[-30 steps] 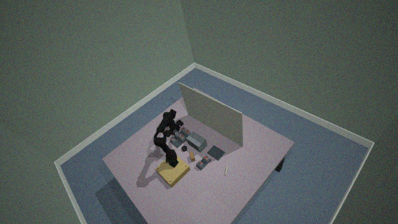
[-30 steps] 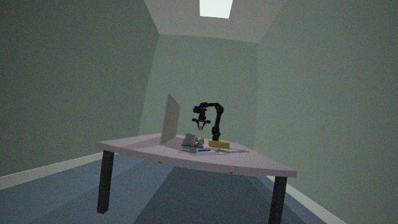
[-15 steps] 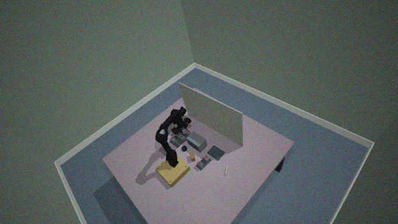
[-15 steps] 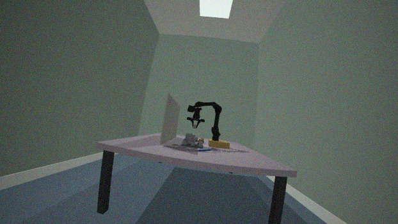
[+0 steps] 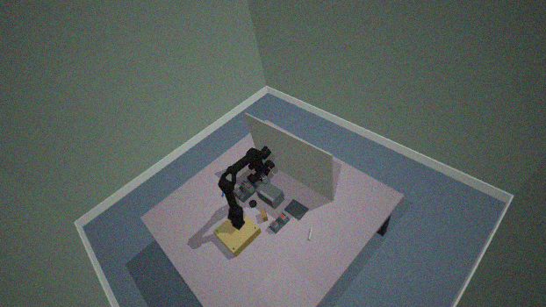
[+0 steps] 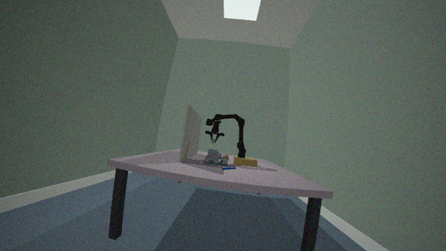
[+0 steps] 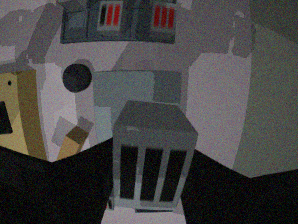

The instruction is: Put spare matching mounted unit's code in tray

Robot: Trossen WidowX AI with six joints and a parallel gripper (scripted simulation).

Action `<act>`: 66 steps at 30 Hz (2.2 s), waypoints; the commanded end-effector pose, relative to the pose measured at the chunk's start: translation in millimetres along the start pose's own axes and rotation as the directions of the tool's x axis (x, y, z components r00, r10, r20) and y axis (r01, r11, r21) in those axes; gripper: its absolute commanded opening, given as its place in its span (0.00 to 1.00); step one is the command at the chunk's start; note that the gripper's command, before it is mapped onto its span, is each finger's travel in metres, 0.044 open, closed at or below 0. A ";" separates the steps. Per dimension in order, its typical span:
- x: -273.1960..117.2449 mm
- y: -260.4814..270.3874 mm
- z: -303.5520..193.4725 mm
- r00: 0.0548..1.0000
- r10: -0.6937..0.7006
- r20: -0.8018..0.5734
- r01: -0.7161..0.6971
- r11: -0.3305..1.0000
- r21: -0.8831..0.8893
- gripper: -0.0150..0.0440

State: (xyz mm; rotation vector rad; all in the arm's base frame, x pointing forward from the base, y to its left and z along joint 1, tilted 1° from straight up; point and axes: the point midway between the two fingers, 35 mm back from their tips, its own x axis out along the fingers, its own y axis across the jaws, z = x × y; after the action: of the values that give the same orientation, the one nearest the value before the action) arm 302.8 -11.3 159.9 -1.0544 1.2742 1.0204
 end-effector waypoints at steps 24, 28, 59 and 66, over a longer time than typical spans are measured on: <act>1.1 -48.5 -157.0 1.000 0.002 -0.017 -0.002 1.000 -0.008 0.25; 2.5 -48.4 -184.2 1.000 0.006 -0.022 -0.007 1.000 -0.029 0.25; 21.3 -46.1 -231.3 0.999 0.013 -0.030 -0.015 0.998 -0.062 0.25; 27.3 -47.0 -232.0 0.999 0.013 -0.030 -0.015 0.998 -0.062 0.25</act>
State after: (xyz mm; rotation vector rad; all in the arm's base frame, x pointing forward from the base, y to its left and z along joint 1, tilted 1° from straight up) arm 298.1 -246.8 134.4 -1.1061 1.2802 1.0614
